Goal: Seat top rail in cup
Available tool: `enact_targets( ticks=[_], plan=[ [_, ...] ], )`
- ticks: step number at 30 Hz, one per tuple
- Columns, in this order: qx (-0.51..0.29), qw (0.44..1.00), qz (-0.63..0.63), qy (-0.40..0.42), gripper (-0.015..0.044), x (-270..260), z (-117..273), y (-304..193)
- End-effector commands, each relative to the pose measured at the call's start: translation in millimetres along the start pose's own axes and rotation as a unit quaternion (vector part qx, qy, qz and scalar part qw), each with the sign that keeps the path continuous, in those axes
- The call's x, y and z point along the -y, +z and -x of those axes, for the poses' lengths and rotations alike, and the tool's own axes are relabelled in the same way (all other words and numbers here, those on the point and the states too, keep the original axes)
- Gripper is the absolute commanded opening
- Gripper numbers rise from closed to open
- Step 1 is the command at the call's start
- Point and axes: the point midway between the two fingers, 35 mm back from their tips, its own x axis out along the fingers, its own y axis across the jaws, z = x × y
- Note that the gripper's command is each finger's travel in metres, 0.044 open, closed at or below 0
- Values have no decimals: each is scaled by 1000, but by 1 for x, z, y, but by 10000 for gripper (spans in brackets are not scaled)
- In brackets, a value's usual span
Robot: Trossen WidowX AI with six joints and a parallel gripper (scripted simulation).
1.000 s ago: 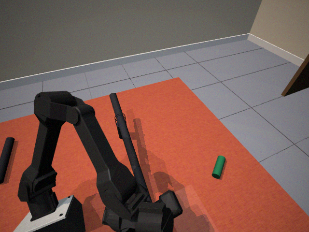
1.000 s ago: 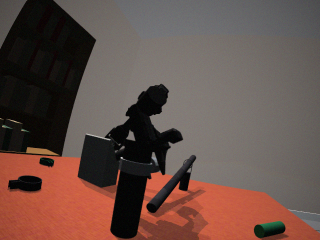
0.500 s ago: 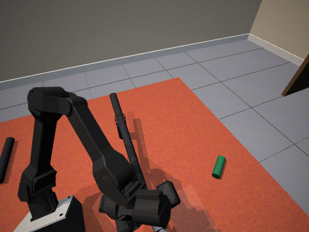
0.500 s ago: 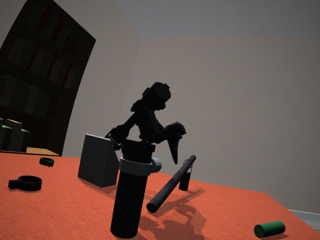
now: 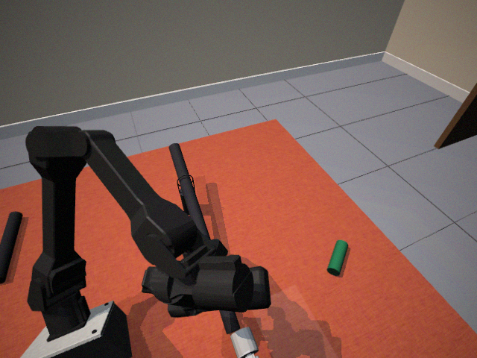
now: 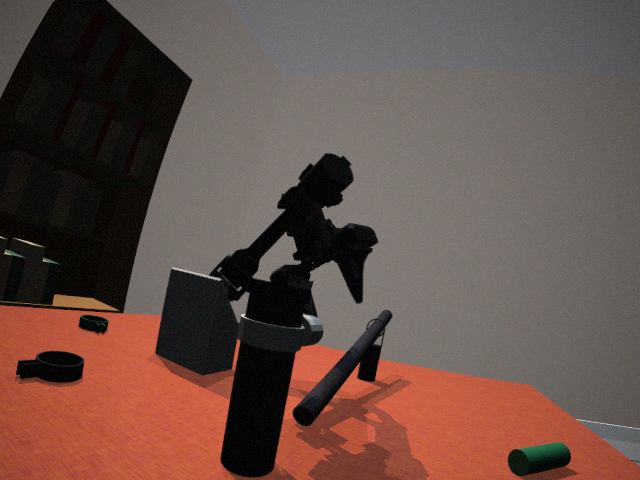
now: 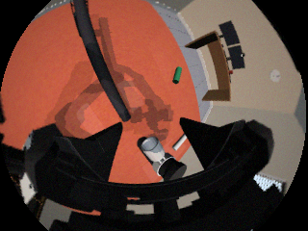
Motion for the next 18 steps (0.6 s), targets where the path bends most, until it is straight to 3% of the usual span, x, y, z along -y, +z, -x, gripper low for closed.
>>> enact_targets(
  ticks=[1, 6, 10, 18],
  plan=[
    [4, 977, -215, -3, 440, 1, 30, 41],
    [6, 900, -436, 1, 440, -8, 57, 80],
    [7, 850, -526, 3, 440, -14, 69, 97],
    [7, 838, -546, 3, 440, -16, 71, 100]
  ],
)
